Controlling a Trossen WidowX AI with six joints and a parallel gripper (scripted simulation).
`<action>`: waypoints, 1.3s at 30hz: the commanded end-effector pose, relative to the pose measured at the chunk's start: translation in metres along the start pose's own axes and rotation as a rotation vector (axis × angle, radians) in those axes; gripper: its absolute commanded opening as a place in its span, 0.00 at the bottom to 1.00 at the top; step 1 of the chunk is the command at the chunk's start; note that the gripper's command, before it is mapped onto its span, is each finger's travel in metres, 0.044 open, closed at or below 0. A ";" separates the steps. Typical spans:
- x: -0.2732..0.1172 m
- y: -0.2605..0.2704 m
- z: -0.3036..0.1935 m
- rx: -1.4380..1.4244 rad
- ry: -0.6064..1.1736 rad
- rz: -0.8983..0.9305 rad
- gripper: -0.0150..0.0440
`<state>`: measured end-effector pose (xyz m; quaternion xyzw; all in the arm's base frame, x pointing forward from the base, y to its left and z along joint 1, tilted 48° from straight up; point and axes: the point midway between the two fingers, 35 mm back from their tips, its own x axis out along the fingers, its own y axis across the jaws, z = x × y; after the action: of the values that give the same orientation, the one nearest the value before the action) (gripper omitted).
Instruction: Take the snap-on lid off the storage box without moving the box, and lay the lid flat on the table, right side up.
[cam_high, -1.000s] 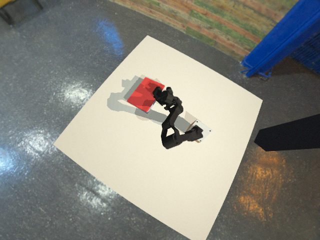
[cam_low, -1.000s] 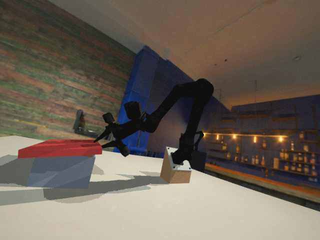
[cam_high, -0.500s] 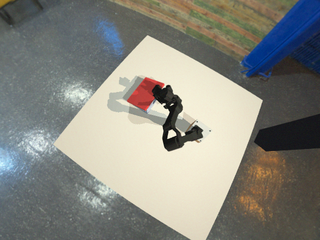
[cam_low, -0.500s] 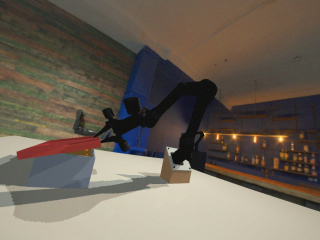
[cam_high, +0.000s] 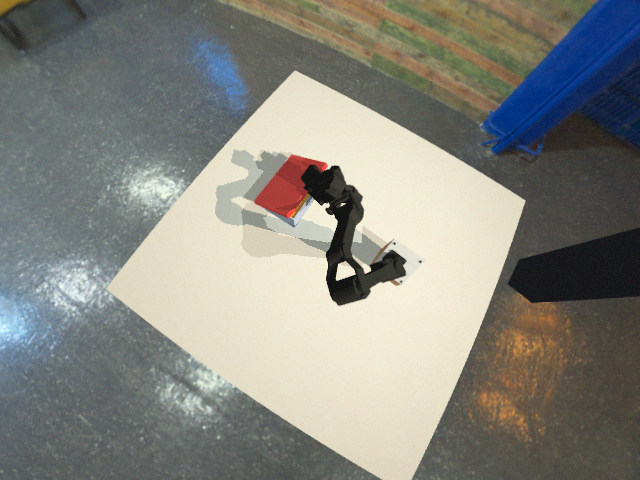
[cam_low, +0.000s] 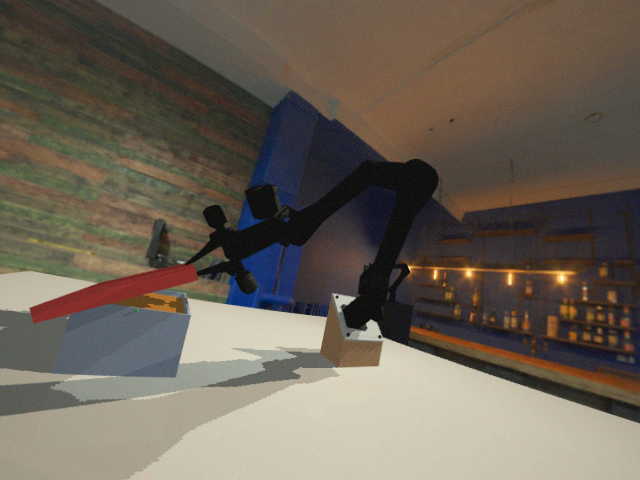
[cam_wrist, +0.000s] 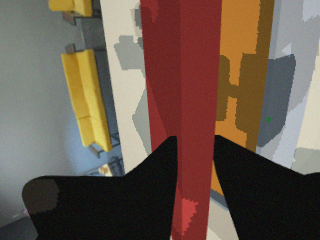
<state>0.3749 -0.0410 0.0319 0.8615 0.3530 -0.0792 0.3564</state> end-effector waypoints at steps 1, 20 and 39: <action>-0.003 0.010 0.001 -0.008 -0.003 0.010 0.25; -0.004 0.042 0.000 -0.009 -0.003 0.011 0.25; -0.017 0.064 0.000 -0.010 -0.003 0.011 0.25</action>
<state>0.4032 -0.0746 0.0677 0.8614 0.3538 -0.0806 0.3554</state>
